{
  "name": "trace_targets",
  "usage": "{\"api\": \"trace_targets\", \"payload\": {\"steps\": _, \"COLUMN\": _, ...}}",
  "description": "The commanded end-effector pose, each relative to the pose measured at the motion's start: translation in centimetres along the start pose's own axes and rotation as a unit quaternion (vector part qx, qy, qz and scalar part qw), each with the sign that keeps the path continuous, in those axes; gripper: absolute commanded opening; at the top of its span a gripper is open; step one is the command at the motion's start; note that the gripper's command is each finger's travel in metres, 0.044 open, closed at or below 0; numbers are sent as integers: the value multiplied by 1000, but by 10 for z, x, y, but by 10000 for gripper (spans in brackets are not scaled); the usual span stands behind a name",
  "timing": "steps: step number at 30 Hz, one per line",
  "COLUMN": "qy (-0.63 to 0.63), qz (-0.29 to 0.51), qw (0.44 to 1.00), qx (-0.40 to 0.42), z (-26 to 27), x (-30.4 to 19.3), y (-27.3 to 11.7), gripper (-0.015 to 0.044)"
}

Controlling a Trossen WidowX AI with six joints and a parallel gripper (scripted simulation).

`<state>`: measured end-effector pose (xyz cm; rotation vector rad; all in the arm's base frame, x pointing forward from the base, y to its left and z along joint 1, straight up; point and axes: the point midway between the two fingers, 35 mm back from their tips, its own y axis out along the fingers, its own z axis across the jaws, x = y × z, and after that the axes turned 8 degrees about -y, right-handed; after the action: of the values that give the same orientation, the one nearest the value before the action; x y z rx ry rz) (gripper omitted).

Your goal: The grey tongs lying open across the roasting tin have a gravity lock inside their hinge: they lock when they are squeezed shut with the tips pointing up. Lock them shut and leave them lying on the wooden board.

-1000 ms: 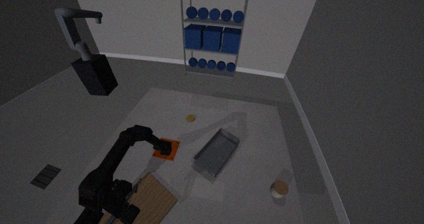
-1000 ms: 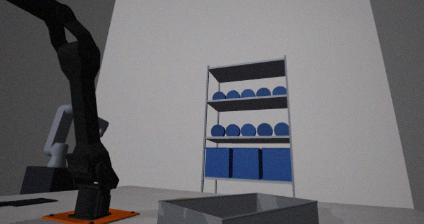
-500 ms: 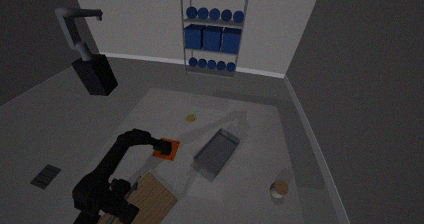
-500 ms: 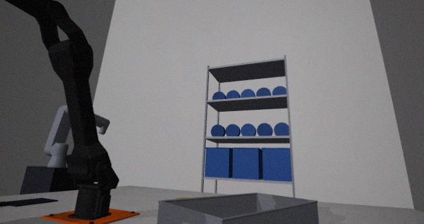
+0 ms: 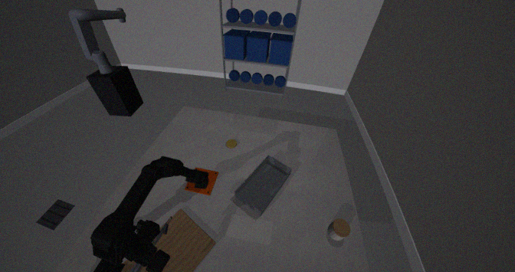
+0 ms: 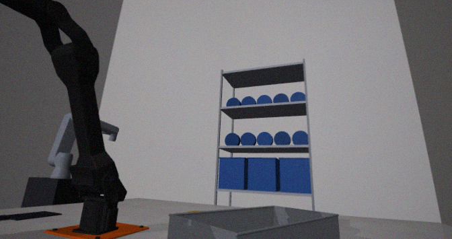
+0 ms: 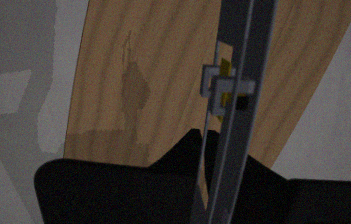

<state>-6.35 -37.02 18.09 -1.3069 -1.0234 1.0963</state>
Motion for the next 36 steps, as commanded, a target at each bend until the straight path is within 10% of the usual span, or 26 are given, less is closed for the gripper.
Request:
{"api": "trace_targets", "payload": {"steps": 1, "qy": 1, "qz": 1, "qw": 1000, "qx": -3, "z": -1, "x": -1, "y": 6, "gripper": -150}}
{"api": "trace_targets", "payload": {"steps": 36, "qy": -1, "qz": 0, "qw": 1000, "qx": -8, "z": -2, "x": -2, "y": 64, "gripper": -150}}
